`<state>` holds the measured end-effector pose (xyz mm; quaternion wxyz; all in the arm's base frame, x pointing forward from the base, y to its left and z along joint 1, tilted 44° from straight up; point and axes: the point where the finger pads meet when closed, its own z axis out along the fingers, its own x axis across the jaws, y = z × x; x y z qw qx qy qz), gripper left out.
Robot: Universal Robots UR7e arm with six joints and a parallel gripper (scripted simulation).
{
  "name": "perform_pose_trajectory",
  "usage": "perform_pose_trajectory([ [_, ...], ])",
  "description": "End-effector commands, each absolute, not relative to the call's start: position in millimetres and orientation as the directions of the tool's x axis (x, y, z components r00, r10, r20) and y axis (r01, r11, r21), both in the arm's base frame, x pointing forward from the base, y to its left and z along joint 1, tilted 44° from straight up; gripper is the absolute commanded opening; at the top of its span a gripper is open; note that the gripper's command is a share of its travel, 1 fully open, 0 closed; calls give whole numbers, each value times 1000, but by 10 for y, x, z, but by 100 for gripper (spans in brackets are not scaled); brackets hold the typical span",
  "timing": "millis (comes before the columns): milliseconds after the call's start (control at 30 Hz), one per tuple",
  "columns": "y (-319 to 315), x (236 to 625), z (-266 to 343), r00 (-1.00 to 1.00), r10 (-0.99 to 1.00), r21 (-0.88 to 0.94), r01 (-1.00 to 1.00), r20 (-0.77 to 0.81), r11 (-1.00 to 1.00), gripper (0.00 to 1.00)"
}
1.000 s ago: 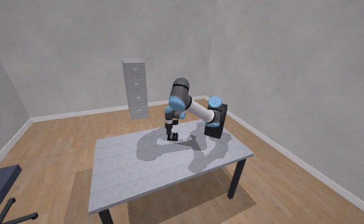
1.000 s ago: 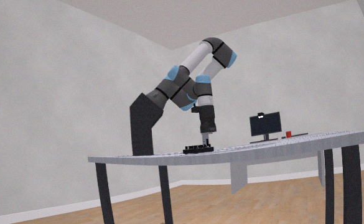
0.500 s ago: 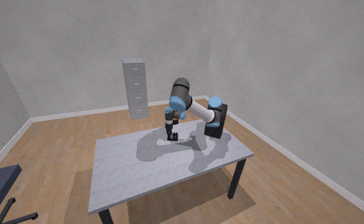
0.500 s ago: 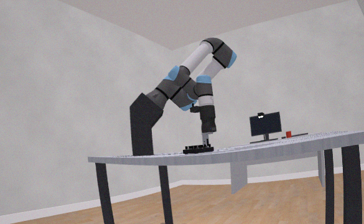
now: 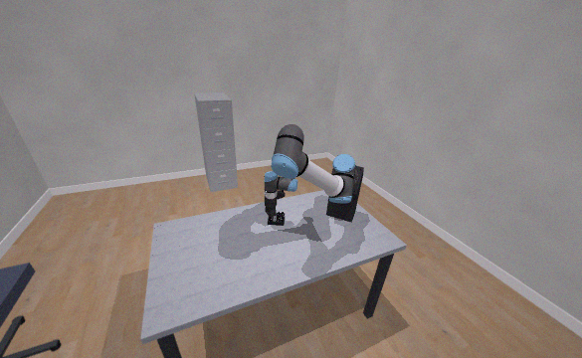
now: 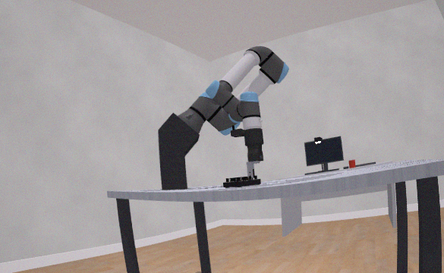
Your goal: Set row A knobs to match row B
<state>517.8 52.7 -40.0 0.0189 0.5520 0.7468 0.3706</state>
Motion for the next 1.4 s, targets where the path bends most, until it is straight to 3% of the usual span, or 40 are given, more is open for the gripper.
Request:
perform_pose_trajectory([
  [0,542,5171,-393,-498,812,621,750,304,227,30],
  [700,535,5171,-395,-763,646,691,478,20,543,30],
  [1367,530,5175,-397,-865,471,669,248,-172,700,30],
])
